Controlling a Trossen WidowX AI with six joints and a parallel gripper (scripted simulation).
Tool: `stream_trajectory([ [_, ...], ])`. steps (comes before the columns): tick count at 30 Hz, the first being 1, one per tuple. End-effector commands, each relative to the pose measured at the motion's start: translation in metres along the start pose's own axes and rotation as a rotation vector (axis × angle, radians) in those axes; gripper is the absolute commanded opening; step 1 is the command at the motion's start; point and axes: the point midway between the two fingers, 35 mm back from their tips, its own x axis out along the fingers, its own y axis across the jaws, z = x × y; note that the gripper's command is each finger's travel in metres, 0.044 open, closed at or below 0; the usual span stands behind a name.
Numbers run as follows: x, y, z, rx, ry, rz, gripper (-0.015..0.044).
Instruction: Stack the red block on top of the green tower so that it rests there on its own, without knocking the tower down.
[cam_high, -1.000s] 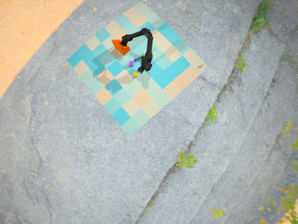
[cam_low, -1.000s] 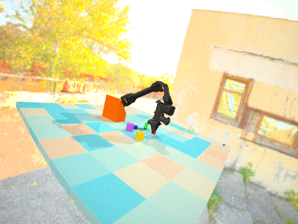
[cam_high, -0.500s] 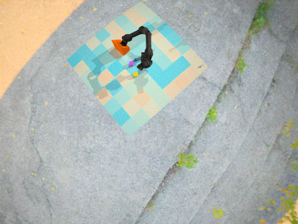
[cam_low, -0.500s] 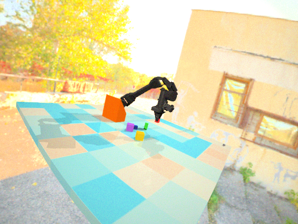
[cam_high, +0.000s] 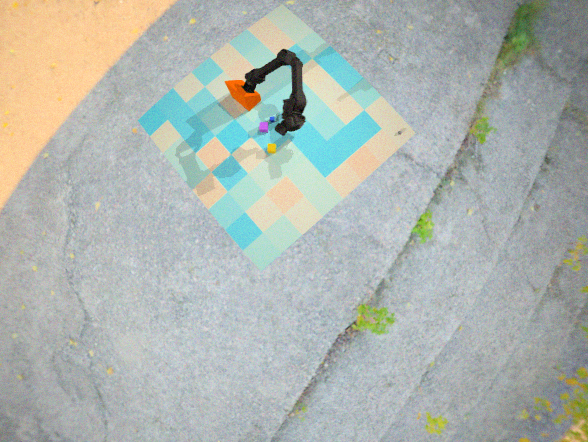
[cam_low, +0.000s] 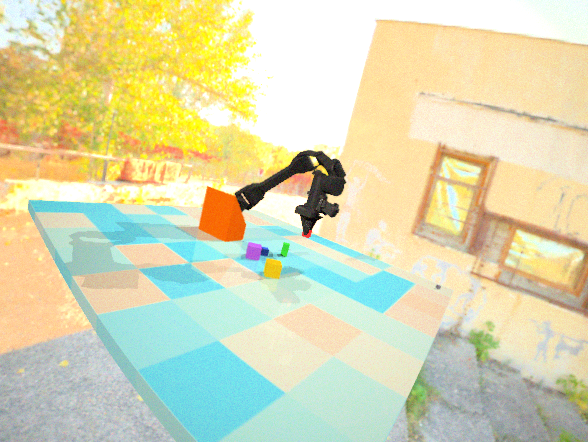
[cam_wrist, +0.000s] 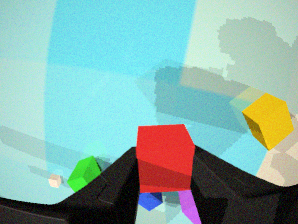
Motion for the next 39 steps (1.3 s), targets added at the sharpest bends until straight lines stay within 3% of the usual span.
stream_trajectory([
  [1,-0.002,0.013,-0.009,-0.004,0.005,-0.004,0.0],
  [31,0.005,0.092,-0.097,0.001,0.009,0.0,0.0],
  [39,0.041,0.089,-0.096,0.0,0.008,0.001,0.0],
])
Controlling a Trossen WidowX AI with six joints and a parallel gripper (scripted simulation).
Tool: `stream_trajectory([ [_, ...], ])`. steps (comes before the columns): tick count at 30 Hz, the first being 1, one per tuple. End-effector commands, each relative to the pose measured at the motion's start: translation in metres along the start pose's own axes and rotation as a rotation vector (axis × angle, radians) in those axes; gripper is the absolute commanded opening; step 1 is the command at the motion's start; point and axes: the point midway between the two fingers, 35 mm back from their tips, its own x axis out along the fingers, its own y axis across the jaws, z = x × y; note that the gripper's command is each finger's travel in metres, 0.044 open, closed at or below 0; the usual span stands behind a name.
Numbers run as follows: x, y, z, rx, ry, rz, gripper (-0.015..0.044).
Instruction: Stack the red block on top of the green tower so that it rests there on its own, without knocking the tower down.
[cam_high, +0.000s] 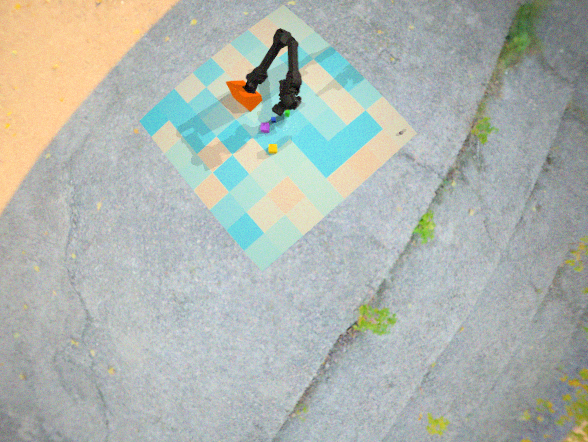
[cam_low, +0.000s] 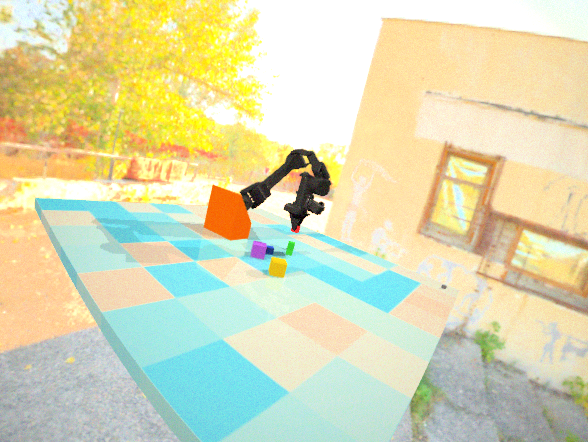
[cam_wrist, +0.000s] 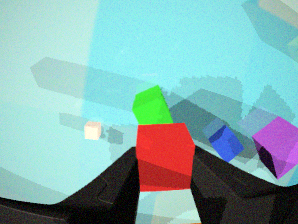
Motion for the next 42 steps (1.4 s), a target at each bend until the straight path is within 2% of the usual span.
stream_trajectory([
  [1,0.014,0.001,-0.001,0.004,0.0,0.008,0.0],
  [12,0.044,0.002,-0.001,0.004,0.0,0.009,0.0],
  [42,0.045,0.002,-0.001,0.004,0.0,0.009,0.0],
])
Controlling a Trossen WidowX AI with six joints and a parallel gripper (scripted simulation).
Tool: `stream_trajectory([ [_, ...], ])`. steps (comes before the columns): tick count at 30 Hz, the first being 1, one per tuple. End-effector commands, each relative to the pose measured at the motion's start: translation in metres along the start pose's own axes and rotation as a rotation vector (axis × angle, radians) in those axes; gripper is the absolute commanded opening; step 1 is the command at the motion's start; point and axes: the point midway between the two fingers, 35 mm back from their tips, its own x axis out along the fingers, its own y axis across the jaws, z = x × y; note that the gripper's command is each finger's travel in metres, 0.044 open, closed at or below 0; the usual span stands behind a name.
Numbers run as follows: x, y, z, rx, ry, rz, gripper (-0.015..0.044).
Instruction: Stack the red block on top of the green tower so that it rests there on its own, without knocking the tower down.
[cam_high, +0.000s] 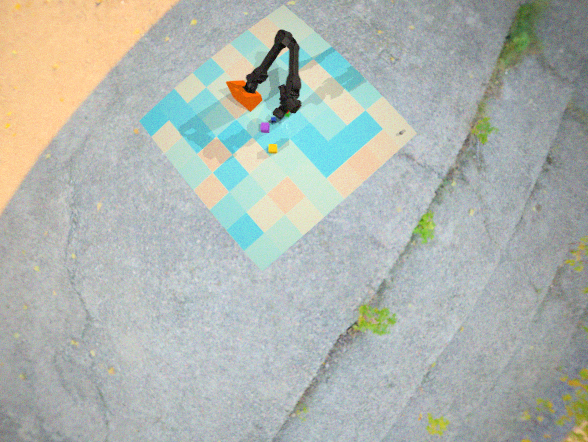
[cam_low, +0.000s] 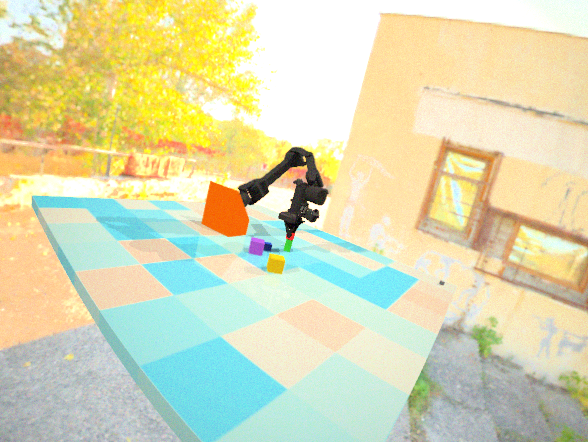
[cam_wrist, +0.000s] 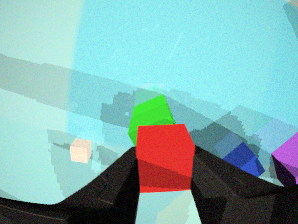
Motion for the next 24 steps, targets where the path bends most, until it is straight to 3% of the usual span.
stream_trajectory([
  [1,-0.0019,0.0006,0.0005,0.005,-0.002,0.005,0.0],
  [18,-0.0004,0.0,0.0,0.002,0.0,0.0,0.044],
  [24,-0.0004,0.0,0.0,0.002,0.0,0.0,0.044],
])
